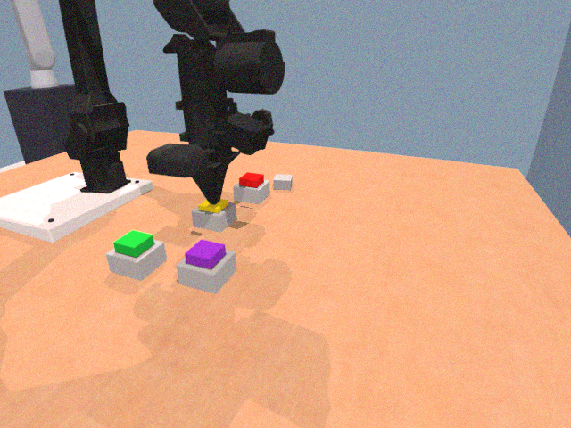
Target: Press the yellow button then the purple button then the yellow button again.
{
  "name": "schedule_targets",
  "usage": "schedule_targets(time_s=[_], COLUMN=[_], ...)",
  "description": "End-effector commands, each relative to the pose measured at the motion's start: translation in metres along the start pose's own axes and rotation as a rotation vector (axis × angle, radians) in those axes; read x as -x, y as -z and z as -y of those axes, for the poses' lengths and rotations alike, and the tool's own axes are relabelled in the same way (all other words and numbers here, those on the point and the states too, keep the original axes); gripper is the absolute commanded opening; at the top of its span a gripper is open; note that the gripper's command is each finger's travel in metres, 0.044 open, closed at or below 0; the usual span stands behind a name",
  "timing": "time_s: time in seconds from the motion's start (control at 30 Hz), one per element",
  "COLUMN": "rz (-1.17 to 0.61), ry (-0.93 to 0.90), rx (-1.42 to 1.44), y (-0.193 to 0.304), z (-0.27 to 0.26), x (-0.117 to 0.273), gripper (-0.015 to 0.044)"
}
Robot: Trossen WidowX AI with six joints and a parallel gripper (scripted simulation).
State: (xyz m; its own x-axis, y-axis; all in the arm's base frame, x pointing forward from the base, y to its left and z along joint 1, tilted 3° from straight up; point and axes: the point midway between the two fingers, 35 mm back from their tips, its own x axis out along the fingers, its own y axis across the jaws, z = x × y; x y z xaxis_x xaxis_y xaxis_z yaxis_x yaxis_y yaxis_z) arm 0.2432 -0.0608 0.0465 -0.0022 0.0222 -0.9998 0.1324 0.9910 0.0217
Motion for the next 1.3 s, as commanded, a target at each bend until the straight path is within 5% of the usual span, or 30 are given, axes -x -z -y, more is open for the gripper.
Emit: schedule_targets(time_s=[0.0, 0.47, 0.63, 0.93, 1.27], rz=[-0.007, -0.007, -0.005, 0.001, -0.007], ry=[-0.003, -0.003, -0.004, -0.012, -0.023], rx=[-0.007, -0.007, 0.0, 0.029, -0.007], y=[0.002, 0.002, -0.009, -0.019, 0.002], z=[-0.001, -0.001, -0.025, -0.147, -0.225], x=[-0.002, 0.032, 0.04, 0.076, 0.097], gripper=[0.002, 0.002, 0.0151, 0.0387, 0.04])
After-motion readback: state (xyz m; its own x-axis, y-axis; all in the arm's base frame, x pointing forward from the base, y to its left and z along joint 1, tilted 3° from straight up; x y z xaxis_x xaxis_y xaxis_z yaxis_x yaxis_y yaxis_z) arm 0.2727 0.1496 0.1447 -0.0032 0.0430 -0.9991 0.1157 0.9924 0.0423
